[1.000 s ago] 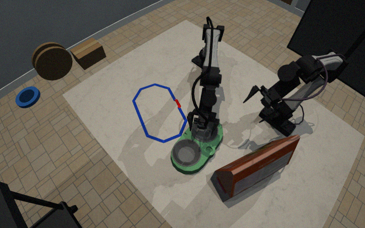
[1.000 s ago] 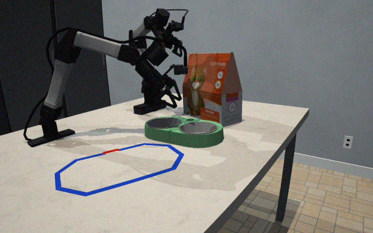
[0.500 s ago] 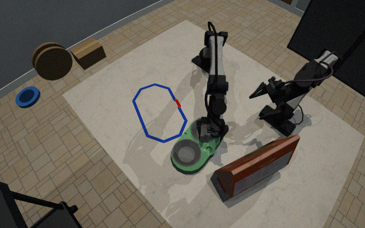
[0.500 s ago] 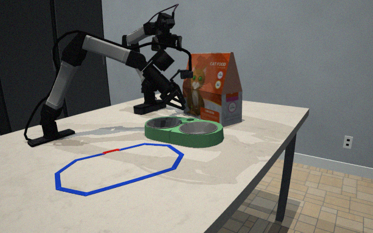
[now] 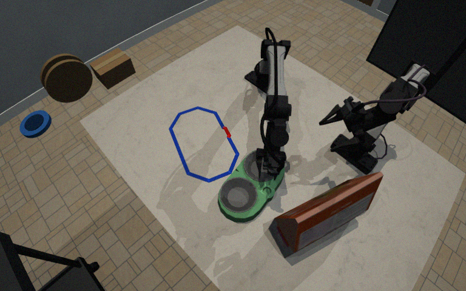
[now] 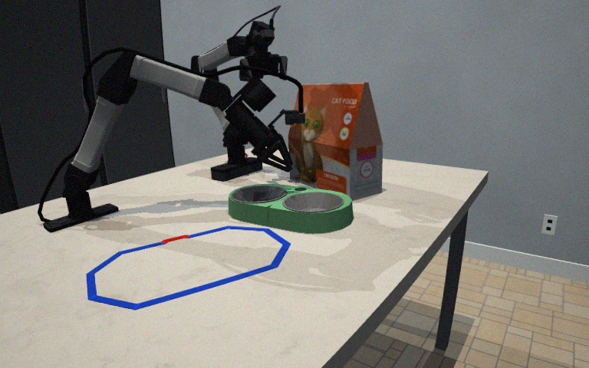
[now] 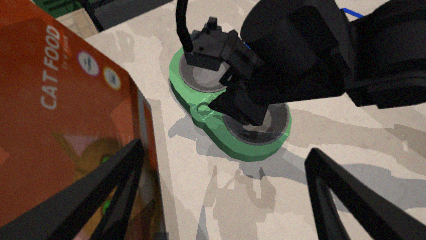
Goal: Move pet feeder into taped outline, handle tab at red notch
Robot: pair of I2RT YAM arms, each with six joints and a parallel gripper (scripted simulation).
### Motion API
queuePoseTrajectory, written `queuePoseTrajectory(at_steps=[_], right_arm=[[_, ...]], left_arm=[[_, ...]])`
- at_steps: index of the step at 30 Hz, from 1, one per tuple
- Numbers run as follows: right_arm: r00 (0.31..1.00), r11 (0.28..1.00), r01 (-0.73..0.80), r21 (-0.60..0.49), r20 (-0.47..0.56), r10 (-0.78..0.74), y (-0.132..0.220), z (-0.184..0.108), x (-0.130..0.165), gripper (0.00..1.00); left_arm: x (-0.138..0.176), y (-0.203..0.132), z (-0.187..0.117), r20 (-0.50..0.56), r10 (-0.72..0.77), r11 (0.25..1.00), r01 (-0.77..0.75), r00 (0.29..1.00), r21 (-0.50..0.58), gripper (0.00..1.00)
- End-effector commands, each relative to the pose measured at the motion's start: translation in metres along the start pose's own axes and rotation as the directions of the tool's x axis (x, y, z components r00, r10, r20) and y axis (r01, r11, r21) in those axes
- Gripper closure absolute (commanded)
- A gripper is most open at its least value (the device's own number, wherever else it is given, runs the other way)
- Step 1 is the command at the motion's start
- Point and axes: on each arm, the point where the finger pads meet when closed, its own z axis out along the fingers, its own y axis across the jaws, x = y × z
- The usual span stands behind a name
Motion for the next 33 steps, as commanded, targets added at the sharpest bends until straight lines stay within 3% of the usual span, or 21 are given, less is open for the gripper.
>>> queuePoseTrajectory(at_steps=[1,2,6,15,22,26,33], right_arm=[[0.998,0.998,-0.051,0.037,-0.030,0.052,-0.004,0.004,0.000,0.57],[0.995,0.996,-0.077,0.055,-0.052,0.079,-0.004,0.006,0.003,0.63],[0.973,0.972,-0.187,0.144,-0.107,0.203,-0.004,0.016,0.004,0.63],[0.939,0.925,-0.300,0.233,-0.098,0.329,0.000,0.028,-0.006,0.63],[0.917,0.890,-0.356,0.285,-0.078,0.391,0.007,0.034,-0.007,0.63],[0.912,0.883,-0.354,0.310,-0.096,0.399,0.030,0.041,0.005,0.63],[0.908,0.877,-0.352,0.326,-0.108,0.404,0.039,0.056,0.015,0.63]], left_arm=[[0.002,-0.001,0.001,0.007,0.008,1.000,-0.008,1.000,0.008,0.00],[0.002,-0.001,0.001,0.007,0.008,1.000,-0.008,1.000,0.008,0.00],[0.002,-0.001,0.001,0.007,0.008,1.000,-0.008,1.000,0.008,0.00],[0.002,-0.001,0.001,0.007,0.008,1.000,-0.008,1.000,0.008,0.00],[0.002,-0.001,0.001,0.007,0.008,1.000,-0.008,1.000,0.008,0.00],[0.002,-0.001,0.001,0.007,0.008,1.000,-0.008,1.000,0.008,0.00],[0.002,-0.001,0.001,0.007,0.008,1.000,-0.008,1.000,0.008,0.00]])
